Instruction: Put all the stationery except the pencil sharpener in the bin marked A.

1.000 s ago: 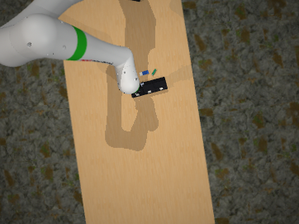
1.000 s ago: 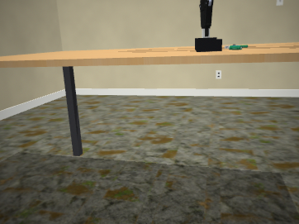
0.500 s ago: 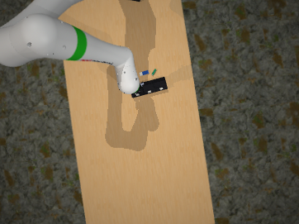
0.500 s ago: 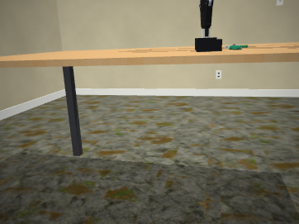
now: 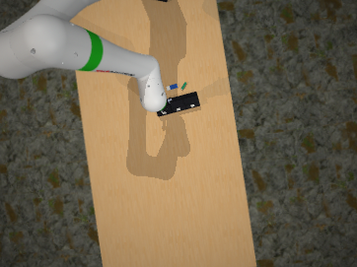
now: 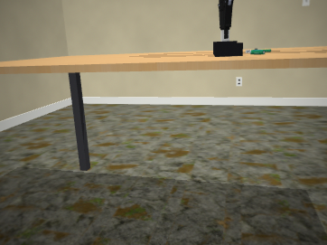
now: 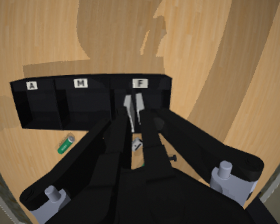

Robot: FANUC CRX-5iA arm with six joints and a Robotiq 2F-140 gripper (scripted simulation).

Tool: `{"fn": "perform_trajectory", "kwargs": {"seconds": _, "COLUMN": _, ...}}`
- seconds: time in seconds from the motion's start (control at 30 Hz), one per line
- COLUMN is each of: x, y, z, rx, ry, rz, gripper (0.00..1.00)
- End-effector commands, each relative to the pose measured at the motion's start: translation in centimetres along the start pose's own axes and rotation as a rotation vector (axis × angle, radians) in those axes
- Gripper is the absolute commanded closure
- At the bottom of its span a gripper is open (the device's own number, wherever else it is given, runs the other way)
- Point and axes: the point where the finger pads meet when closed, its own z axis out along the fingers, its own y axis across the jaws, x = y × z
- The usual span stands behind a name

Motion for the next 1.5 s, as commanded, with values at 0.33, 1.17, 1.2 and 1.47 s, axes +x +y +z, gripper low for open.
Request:
{"fn": "perform_trajectory", "kwargs": {"seconds": 0.33, "x": 0.0, "y": 0.0, "z": -1.5, "rx": 0.0, "ry": 0.0, "rz": 0.0, "gripper": 0.95}}
{"fn": "perform_trajectory", "kwargs": {"seconds": 1.17, "x": 0.5, "y": -2.5, "z": -5.5, "rx": 0.0, "ry": 0.0, "rz": 0.0, "gripper": 0.95}}
{"fn": "perform_trajectory", "kwargs": {"seconds": 1.2, "x": 0.6, "y": -2.9, "z": -5.5, "rx": 0.0, "ry": 0.0, "rz": 0.0, "gripper": 0.95}}
{"fn": "perform_trajectory", "kwargs": {"seconds": 1.47, "x": 1.2, "y": -5.9, "z": -5.5, "rx": 0.0, "ry": 0.0, "rz": 0.0, "gripper": 0.95}}
